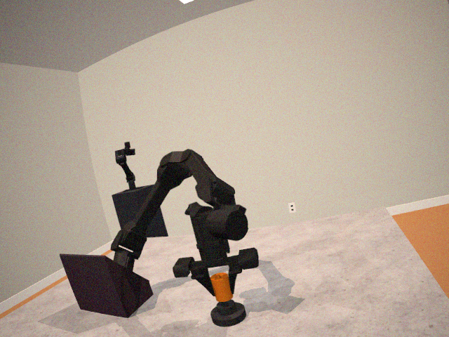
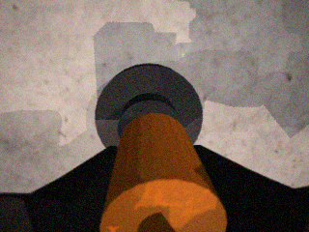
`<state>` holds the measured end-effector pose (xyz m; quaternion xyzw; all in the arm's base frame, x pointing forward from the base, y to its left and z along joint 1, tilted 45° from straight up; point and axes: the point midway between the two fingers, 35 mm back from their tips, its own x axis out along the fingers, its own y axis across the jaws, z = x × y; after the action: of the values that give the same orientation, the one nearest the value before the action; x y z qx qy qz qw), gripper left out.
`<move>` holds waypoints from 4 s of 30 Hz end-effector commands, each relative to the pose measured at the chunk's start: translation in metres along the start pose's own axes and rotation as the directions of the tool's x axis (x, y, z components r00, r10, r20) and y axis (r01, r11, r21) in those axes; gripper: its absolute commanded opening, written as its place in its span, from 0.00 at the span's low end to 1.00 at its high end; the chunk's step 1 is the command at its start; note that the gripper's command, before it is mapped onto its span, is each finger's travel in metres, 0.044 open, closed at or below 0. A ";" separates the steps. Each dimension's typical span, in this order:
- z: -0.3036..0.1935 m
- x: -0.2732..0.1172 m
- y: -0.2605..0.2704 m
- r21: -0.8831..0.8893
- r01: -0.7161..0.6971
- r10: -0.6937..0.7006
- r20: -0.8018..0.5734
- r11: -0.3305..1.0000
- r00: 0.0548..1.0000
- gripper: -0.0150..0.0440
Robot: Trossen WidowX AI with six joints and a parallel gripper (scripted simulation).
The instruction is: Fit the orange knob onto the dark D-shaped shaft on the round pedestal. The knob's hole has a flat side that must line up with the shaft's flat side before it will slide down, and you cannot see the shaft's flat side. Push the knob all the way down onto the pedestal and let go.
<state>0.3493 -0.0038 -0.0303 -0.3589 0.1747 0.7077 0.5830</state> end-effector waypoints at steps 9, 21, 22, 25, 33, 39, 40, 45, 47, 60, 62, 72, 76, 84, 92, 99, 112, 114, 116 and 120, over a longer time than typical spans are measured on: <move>0.000 0.002 0.000 -0.001 0.003 -0.003 -0.003 1.000 1.000 0.25; 0.001 -0.003 0.002 -0.056 0.003 -0.003 -0.003 0.998 1.000 0.25; 0.001 -0.003 0.002 -0.089 0.003 -0.003 -0.003 0.996 1.000 0.25; 0.001 -0.003 0.003 -0.199 0.002 -0.003 -0.003 0.980 1.000 0.25; 0.000 0.000 0.001 -0.209 0.002 -0.003 -0.003 0.978 1.000 0.25; 0.000 0.003 0.001 -0.209 0.003 -0.003 -0.003 0.978 1.000 0.25; 0.000 0.002 0.001 -0.209 0.003 -0.003 -0.003 0.978 1.000 0.25; 0.000 0.002 0.001 -0.224 0.002 -0.003 -0.003 0.975 1.000 0.25; 0.000 0.003 0.001 -0.241 0.002 -0.003 -0.003 0.971 1.000 0.25; 0.000 0.004 0.002 -0.208 0.003 -0.003 -0.003 0.978 1.000 0.25; 0.001 0.004 0.002 -0.211 0.003 -0.003 -0.003 0.977 1.000 0.25; 0.002 0.013 0.003 -0.211 0.003 -0.003 -0.003 0.977 1.000 0.25; 0.001 0.016 0.003 -0.211 0.003 -0.003 -0.002 0.977 1.000 0.25; 0.001 0.018 0.002 -0.219 -0.001 0.000 -0.006 0.976 1.000 0.25; 0.001 0.018 0.002 -0.219 -0.001 0.000 -0.006 0.976 1.000 0.43; 0.001 0.018 0.002 -0.219 -0.001 0.000 -0.006 0.976 1.000 0.74; 0.001 0.015 0.002 -0.219 -0.001 0.000 -0.006 0.976 1.000 1.00; -0.001 -0.005 0.000 -0.218 -0.002 0.000 -0.009 0.976 1.000 1.00; -0.002 -0.038 -0.001 -0.218 -0.003 0.001 -0.010 0.976 1.000 1.00; 0.001 -0.078 0.003 -0.217 -0.003 0.002 -0.008 0.976 1.000 1.00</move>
<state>0.3511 -0.0376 0.0028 -0.4174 0.0994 0.7248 0.5390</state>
